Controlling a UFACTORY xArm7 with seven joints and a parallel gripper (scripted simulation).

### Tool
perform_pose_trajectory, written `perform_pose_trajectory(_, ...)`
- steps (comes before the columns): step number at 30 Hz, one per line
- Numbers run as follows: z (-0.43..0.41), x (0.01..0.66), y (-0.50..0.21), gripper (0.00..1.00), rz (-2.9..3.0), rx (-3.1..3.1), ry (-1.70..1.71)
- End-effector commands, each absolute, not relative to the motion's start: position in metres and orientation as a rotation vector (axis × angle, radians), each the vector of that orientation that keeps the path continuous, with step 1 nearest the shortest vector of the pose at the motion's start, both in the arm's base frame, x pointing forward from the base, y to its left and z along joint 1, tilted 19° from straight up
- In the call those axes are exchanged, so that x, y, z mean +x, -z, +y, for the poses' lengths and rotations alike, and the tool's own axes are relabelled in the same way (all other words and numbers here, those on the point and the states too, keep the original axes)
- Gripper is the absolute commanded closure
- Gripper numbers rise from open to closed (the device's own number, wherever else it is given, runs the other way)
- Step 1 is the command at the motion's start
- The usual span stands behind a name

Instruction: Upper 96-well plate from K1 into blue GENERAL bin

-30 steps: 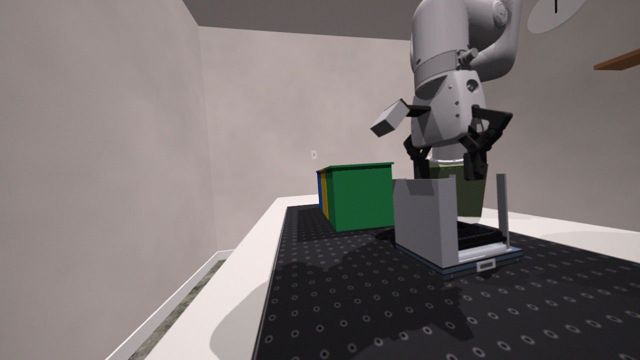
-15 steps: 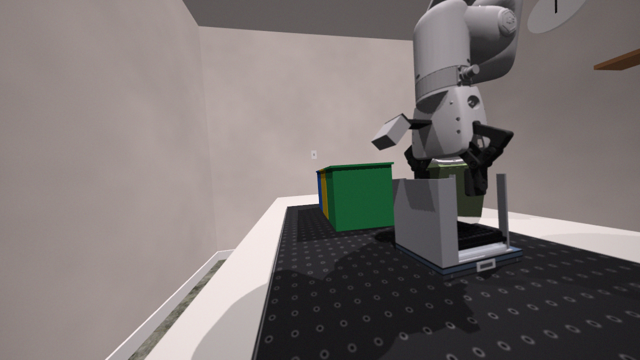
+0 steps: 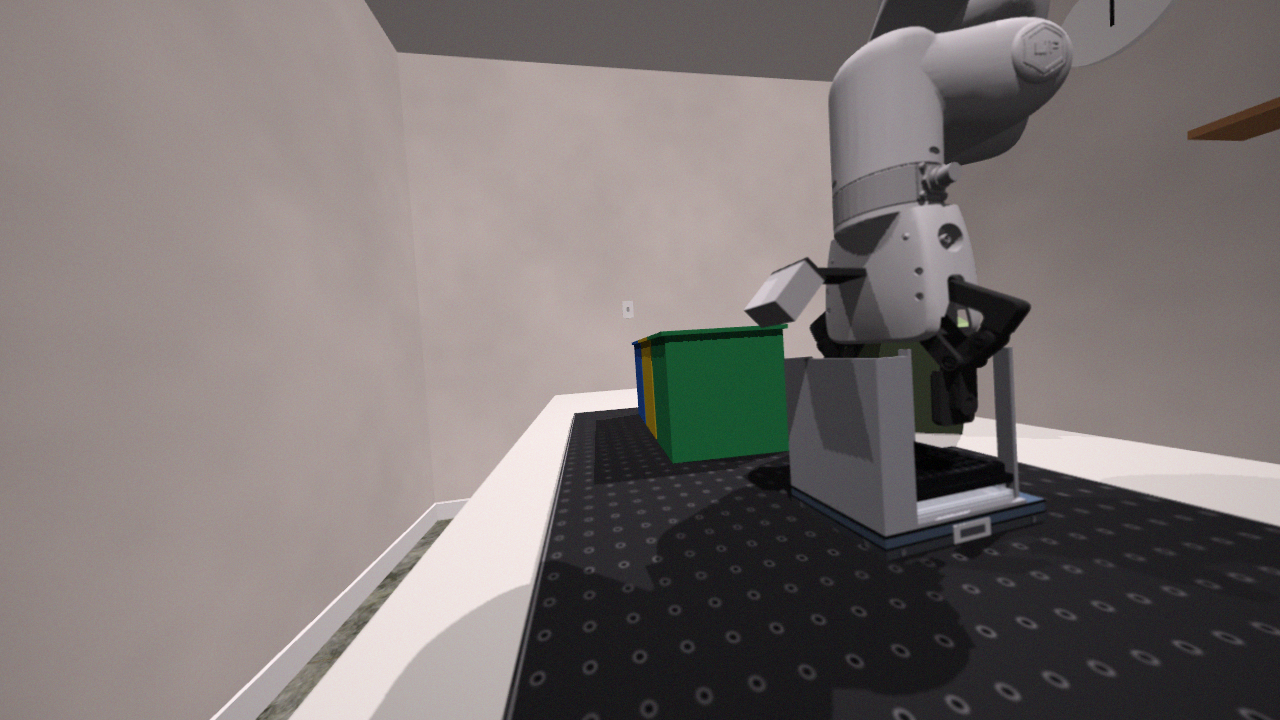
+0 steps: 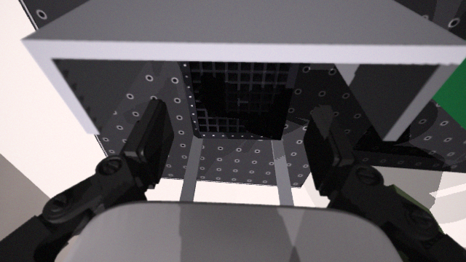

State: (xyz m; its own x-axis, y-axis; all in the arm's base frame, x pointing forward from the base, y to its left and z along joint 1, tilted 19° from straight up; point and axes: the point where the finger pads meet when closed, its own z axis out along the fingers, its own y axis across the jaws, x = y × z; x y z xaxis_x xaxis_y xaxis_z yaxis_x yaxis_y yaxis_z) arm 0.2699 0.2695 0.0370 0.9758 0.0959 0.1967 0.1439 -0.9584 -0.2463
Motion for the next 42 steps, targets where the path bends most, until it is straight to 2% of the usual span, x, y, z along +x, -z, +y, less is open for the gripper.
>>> perform_pose_trajectory(1, 0.271, 0.272, -0.035, 0.0, -0.178, -2.845, 0.273)
perform_pose_trajectory(42, 0.28, 0.277, -0.005, 0.0, -0.178, -2.846, 0.273)
